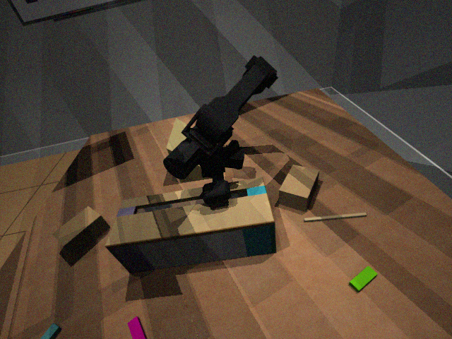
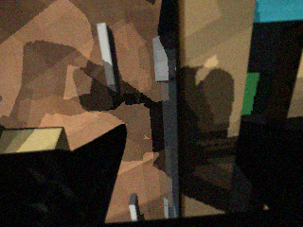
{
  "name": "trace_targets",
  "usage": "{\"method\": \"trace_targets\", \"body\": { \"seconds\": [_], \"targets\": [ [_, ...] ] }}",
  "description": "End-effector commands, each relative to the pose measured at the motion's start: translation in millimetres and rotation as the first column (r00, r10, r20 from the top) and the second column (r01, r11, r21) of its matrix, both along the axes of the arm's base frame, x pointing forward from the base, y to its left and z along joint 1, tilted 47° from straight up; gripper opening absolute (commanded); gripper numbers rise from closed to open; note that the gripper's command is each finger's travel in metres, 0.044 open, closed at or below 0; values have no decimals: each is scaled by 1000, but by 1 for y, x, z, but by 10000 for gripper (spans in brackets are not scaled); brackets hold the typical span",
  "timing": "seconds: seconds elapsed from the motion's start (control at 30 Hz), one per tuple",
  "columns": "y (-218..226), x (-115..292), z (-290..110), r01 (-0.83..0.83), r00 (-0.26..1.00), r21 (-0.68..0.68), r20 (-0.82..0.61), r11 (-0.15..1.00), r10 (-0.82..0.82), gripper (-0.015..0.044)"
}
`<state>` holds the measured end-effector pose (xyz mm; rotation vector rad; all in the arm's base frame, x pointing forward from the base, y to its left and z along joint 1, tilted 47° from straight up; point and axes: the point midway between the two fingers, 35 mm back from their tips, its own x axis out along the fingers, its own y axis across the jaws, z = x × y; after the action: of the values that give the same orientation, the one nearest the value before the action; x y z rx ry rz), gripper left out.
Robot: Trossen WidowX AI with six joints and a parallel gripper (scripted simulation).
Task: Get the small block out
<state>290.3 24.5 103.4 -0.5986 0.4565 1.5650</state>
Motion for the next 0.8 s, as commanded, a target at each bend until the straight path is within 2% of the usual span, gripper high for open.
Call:
{"method": "trace_targets", "body": {
  "seconds": [0.0, 0.7, 0.77],
  "targets": [
    [6, -2, 5, 6, 1000, 9, -10, 1000, -5, 400],
    [33, -5, 33, 6, 1000, 10, -10, 1000, -5, 400],
    [25, -2, 30, 9, 1000, 6, -10, 1000, -9, 400]
  ]
}}
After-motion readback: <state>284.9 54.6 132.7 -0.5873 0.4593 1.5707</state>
